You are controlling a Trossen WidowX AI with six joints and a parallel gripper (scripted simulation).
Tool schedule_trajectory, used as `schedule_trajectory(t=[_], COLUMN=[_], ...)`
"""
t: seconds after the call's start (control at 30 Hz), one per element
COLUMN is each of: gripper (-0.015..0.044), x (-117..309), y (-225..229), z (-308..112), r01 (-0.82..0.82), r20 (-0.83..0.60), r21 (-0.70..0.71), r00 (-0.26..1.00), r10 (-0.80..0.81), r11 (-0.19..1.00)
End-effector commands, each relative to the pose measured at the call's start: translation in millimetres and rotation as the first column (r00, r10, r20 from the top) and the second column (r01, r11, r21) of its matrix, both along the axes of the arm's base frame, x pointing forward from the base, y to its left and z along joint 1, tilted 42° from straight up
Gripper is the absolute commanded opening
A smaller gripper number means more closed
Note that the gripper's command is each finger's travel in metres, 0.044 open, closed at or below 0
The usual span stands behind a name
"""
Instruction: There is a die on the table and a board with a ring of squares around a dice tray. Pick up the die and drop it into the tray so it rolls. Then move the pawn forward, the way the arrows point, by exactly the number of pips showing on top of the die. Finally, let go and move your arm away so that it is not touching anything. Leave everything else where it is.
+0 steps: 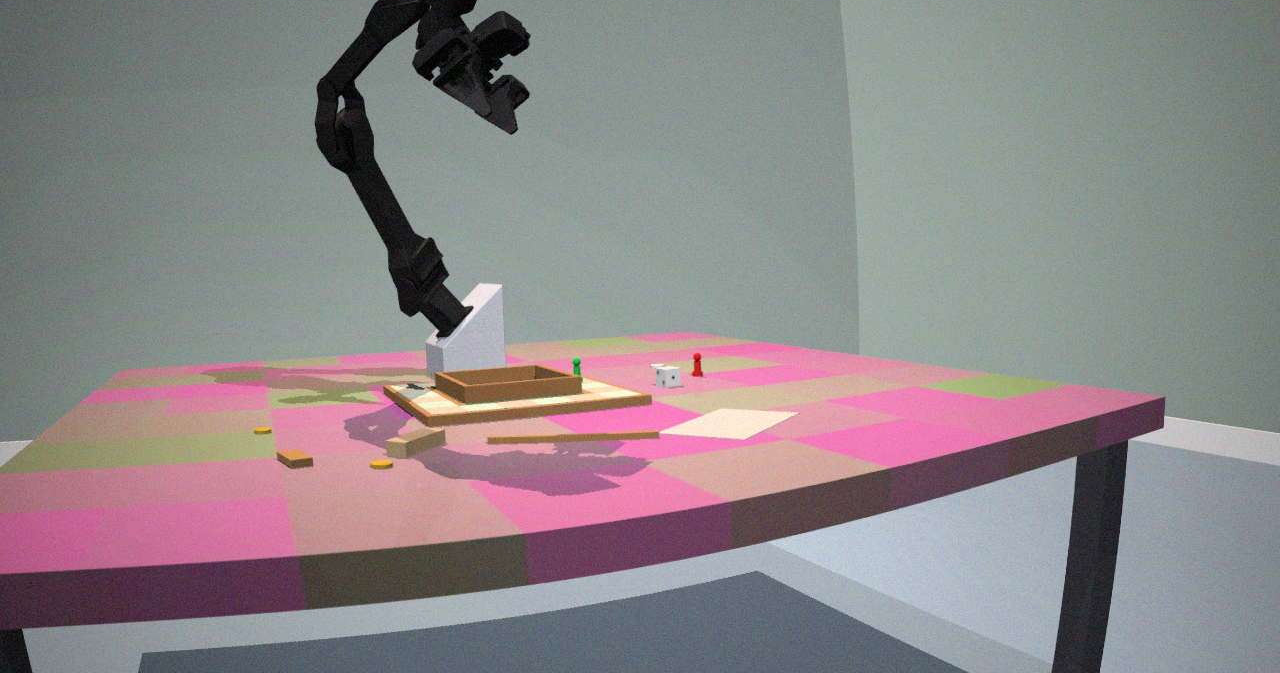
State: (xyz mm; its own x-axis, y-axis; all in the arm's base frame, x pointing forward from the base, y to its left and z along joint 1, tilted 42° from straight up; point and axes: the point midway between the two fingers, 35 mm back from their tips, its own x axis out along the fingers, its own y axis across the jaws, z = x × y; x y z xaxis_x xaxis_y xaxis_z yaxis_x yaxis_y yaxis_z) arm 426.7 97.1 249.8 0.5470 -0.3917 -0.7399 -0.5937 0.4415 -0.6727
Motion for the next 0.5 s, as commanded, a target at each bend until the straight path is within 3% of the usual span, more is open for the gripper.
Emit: schedule_trajectory(t=[0.0, 0.23, 0.47], gripper=[0.0275, 0.0275, 0.0275], x=[5, -11, -59], y=[20, 52, 61], z=[-64, -187, -302], r01=[0.123, 0.408, 0.669], r20=[-0.066, -0.152, -0.153], r21=[0.053, 0.084, 0.022], r00=[0.991, 0.907, 0.737], r10=[-0.12, -0.393, -0.659], r11=[0.991, 0.909, 0.743])
